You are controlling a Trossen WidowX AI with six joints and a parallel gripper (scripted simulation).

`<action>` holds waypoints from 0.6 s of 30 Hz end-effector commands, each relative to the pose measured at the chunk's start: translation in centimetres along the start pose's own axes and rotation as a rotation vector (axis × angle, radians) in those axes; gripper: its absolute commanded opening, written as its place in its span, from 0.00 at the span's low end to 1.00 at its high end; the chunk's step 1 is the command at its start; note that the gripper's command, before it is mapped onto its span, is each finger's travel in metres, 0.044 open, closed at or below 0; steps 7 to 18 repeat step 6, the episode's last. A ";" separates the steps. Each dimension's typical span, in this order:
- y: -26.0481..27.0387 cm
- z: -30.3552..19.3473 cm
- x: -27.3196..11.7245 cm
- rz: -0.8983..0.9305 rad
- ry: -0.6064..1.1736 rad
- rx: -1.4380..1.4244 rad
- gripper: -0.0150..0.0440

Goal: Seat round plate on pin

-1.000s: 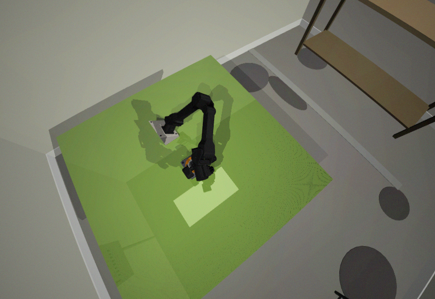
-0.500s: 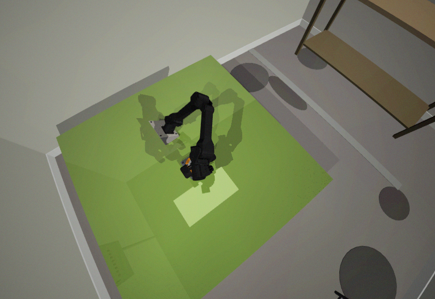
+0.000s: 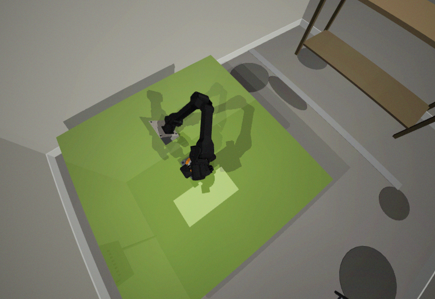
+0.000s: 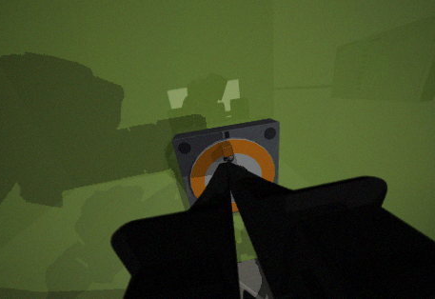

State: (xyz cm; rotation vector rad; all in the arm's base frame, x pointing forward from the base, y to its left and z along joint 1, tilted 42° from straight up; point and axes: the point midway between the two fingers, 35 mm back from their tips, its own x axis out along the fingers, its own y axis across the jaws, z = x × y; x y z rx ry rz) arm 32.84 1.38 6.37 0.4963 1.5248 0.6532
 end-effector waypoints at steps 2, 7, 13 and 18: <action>0.0 0.0 0.0 0.000 -0.001 0.004 0.25; 0.0 0.0 0.0 0.000 -0.001 0.004 0.25; 0.0 0.0 0.0 0.000 -0.001 0.004 0.25; 0.0 0.0 0.0 0.000 -0.001 0.004 0.25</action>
